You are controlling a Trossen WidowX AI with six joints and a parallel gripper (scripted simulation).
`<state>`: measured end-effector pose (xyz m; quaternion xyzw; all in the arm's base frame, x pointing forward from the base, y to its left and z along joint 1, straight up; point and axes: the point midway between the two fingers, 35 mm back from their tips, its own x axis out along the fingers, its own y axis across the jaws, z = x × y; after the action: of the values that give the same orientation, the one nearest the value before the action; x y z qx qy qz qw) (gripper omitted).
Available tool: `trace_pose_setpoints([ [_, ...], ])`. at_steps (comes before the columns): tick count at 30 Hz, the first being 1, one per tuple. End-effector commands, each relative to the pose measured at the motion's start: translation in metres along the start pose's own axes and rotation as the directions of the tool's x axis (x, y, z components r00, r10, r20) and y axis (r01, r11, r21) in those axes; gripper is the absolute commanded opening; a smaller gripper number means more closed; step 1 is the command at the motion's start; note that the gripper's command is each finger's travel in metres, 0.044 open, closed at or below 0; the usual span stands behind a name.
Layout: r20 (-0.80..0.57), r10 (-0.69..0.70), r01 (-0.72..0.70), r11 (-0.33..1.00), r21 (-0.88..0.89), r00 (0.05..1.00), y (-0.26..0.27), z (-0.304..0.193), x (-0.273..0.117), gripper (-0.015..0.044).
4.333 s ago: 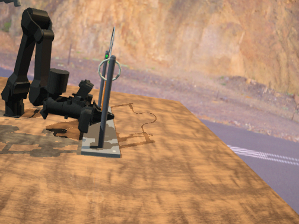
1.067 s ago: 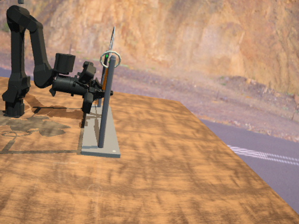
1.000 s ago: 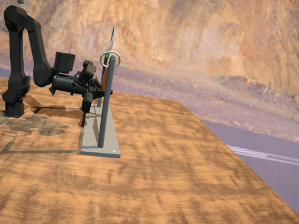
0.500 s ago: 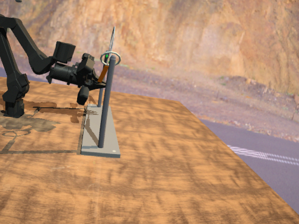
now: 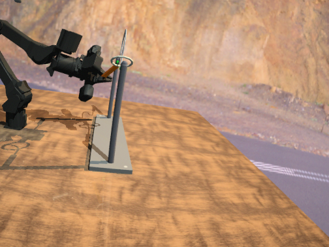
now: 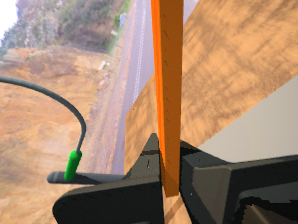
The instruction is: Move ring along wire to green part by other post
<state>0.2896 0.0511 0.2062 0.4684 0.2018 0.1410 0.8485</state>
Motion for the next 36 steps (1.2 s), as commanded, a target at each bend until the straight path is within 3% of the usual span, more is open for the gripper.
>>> trace_pose_setpoints([
  [1, -0.050, 0.037, -0.034, 0.997, 0.066, 0.998, 0.015, 0.001, -0.008, -0.0150],
  [10, -0.143, 0.125, -0.093, 0.973, 0.212, 0.982, 0.041, 0.005, -0.024, -0.0150],
  [36, -0.111, 0.238, -0.170, 0.888, 0.427, 0.965, 0.082, 0.020, -0.032, -0.0150],
])
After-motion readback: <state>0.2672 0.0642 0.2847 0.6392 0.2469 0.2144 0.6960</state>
